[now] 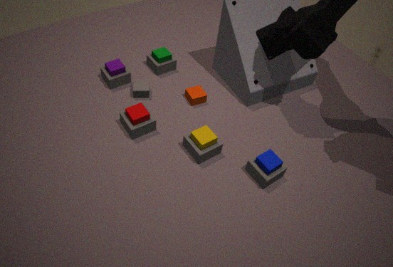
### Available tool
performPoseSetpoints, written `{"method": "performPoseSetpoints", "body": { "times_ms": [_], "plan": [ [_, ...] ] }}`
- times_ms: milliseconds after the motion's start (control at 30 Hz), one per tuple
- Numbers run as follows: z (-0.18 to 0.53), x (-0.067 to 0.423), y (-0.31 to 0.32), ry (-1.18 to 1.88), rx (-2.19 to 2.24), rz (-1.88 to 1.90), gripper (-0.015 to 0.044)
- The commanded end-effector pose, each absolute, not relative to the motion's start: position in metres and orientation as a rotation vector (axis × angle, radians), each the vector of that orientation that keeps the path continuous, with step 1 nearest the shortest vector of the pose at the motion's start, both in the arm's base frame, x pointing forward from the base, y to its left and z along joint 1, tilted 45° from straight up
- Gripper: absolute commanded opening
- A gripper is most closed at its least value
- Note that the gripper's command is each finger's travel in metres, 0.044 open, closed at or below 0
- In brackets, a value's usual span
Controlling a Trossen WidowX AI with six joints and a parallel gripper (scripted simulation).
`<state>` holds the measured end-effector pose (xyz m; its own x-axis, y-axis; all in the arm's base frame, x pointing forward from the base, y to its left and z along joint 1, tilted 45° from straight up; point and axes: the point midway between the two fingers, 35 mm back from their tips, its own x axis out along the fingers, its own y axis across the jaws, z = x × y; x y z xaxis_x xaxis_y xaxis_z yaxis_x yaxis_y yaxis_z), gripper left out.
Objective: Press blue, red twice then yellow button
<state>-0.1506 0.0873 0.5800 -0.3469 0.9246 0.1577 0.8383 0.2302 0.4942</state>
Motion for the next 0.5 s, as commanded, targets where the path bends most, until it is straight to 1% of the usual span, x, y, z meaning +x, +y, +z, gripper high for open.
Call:
{"method": "performPoseSetpoints", "body": {
  "times_ms": [0, 33, 133, 233, 333, 467],
  "plan": [
    [0.581, -0.147, 0.089, 2.338, 1.708, 0.744, 0.04],
    [0.583, -0.136, 0.093, 2.373, 1.771, 0.687, 0.04],
    [0.572, -0.074, 0.124, 2.548, 2.119, 0.119, 0.04],
    [0.562, -0.042, 0.137, 2.596, 2.286, -0.206, 0.04],
    [0.544, 0.001, 0.149, 2.606, 2.507, -0.695, 0.04],
    [0.513, 0.055, 0.159, 2.497, 2.757, -1.406, 0.04]
  ]
}}
